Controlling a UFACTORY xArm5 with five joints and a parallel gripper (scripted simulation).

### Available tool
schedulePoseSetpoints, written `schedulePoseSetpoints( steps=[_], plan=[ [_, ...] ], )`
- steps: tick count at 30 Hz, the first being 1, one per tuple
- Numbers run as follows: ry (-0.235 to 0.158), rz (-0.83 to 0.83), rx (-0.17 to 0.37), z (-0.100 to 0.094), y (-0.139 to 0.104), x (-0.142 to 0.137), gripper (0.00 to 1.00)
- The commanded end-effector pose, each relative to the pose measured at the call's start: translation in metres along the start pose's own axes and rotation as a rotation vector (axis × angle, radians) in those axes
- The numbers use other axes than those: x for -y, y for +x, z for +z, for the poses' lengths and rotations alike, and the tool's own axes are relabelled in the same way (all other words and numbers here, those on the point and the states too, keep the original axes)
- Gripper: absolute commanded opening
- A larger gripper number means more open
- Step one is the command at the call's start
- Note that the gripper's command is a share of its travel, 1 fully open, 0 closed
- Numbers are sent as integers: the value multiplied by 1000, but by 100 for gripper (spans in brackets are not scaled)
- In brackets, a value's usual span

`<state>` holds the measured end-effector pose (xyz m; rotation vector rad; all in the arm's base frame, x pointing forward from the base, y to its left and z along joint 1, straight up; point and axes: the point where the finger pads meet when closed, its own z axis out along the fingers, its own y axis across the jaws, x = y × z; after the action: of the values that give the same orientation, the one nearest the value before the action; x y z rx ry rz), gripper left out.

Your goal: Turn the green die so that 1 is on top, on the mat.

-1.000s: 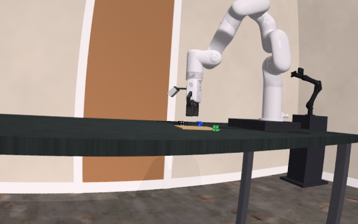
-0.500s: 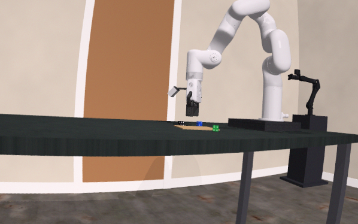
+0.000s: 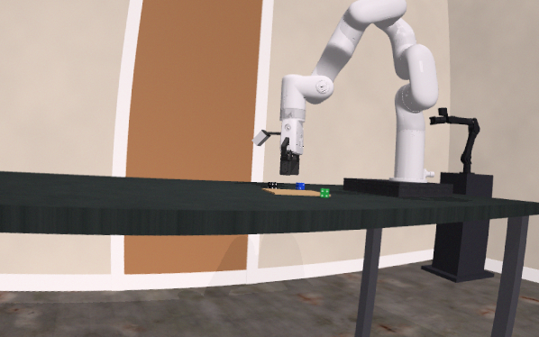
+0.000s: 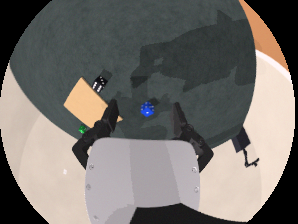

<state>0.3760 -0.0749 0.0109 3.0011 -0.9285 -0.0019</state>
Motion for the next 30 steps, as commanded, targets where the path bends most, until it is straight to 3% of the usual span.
schedulePoseSetpoints(
  steps=[1,6,18,30],
  plan=[
    [1,0,-3,-1,3,4,100],
    [1,0,-3,-1,10,15,100],
    [2,0,-3,-1,54,84,100],
    [2,0,-3,-1,58,89,100]
  ],
)
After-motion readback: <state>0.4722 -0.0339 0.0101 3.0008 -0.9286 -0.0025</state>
